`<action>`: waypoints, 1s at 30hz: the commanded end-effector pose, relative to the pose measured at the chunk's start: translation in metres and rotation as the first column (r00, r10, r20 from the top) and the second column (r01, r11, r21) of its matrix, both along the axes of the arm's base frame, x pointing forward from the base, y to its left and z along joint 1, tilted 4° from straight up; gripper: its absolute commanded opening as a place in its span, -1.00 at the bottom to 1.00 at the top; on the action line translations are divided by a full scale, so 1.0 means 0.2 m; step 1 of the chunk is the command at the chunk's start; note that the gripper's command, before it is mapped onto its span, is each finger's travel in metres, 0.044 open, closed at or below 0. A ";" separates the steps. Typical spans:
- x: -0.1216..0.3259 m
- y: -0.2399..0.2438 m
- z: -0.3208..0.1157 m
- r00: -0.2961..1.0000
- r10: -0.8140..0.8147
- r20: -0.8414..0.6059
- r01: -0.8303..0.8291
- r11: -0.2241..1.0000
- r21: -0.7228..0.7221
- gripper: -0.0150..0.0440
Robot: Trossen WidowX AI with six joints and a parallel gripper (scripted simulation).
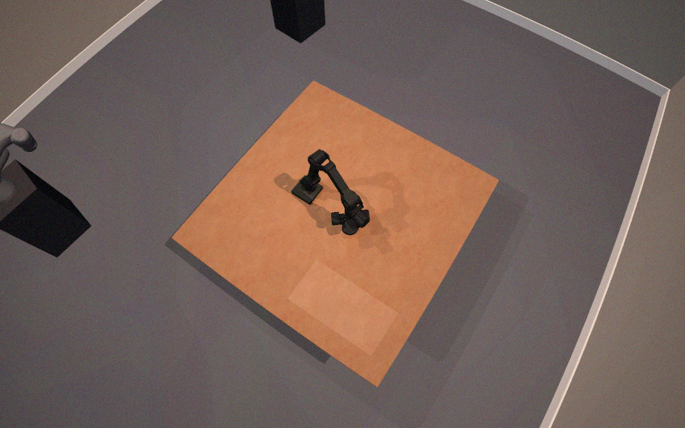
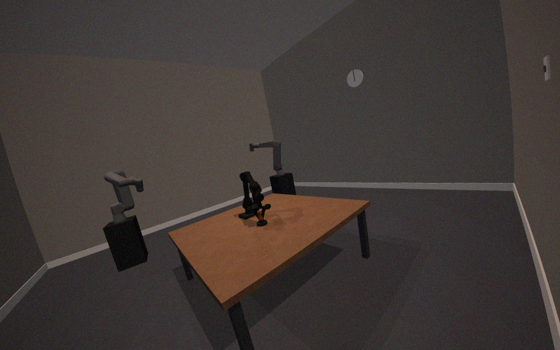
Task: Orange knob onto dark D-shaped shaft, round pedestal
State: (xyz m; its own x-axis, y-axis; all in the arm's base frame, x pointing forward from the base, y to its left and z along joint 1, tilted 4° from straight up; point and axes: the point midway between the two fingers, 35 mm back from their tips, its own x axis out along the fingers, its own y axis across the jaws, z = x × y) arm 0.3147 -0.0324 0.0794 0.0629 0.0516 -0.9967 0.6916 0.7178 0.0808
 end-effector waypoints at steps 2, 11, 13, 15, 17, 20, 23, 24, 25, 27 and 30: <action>0.00 0.00 0.00 1.000 0.000 0.001 0.000 1.000 0.000 -0.14; 0.00 0.00 0.00 1.000 0.000 0.001 0.000 1.000 0.000 0.67; 0.00 0.00 0.00 1.000 0.000 0.001 0.000 1.000 0.000 0.84; 0.00 0.00 0.00 1.000 0.000 0.001 0.000 1.000 0.000 1.00; 0.00 0.00 0.00 1.000 0.000 0.001 0.000 1.000 0.000 1.00; 0.00 0.00 0.00 1.000 0.000 0.001 0.000 1.000 0.000 1.00; 0.01 0.00 0.05 1.000 0.000 0.001 0.000 1.000 0.000 1.00; 0.01 -0.01 0.10 1.000 0.000 0.001 0.000 1.000 0.000 1.00; 0.01 -0.01 0.17 1.000 0.000 0.001 0.000 1.000 0.000 1.00; 0.00 -0.02 0.31 1.000 0.000 0.001 0.000 1.000 0.000 1.00; -0.03 -0.03 0.47 1.000 0.000 0.001 0.000 1.000 -0.001 1.00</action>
